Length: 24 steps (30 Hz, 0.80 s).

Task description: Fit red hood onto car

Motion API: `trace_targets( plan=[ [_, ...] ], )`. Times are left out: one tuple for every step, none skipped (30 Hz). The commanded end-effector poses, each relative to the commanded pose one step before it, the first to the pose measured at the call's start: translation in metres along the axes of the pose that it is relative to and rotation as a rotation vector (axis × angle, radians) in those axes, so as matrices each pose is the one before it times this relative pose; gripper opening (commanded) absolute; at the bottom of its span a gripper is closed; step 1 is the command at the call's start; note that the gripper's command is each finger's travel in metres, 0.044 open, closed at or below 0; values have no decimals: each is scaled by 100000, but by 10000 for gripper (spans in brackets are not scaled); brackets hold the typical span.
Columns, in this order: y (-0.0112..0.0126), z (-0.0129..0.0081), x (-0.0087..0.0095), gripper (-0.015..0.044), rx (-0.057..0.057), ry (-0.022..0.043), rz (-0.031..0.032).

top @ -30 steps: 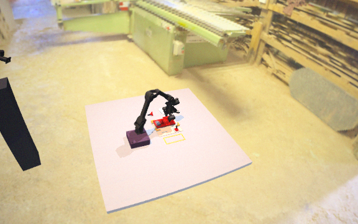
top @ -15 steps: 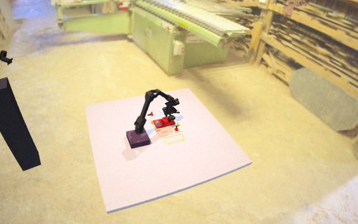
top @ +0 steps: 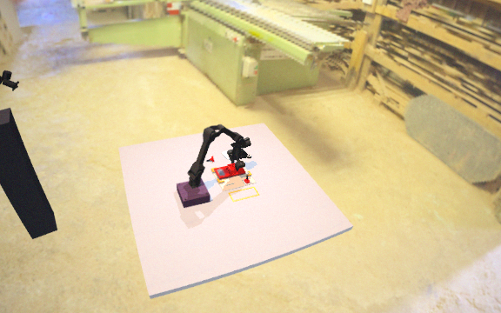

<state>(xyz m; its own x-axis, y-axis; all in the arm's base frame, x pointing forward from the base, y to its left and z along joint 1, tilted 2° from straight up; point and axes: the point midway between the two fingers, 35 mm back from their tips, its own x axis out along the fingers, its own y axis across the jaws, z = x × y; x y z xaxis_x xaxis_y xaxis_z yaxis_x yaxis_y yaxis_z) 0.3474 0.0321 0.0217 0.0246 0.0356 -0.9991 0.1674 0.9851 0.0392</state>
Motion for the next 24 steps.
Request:
trace_targets(
  plan=[
    [1,6,-6,440,-2,-29,2],
    [0,0,0,440,0,0,0],
    [0,0,0,440,0,0,0],
    [8,27,-228,440,0,-12,-9],
    [15,52,-482,440,0,-25,-19],
    [17,56,-640,440,0,-32,-26],
    [17,52,-841,440,1,-40,-34],
    [13,32,-1093,440,1,-48,-44],
    [3,-8,-1072,440,1,-43,-44],
    [-7,-47,-1100,440,1,-40,-46],
    [-15,-74,-959,440,1,-32,-41],
    [-14,-63,-613,440,1,-19,-26],
    [-5,-24,-209,440,0,-6,-9],
    [0,0,0,440,0,0,0],
    [0,0,0,440,0,0,0],
    [0,0,0,440,0,0,0],
    [0,0,0,440,0,0,0],
    [0,0,0,440,0,0,0],
    [0,0,0,440,0,0,0],
    [0,0,0,440,0,0,0],
    [0,0,0,440,0,0,0],
    [0,0,0,440,0,0,0],
    [0,0,0,440,0,0,0],
    [0,0,0,440,0,0,0]
  ],
)
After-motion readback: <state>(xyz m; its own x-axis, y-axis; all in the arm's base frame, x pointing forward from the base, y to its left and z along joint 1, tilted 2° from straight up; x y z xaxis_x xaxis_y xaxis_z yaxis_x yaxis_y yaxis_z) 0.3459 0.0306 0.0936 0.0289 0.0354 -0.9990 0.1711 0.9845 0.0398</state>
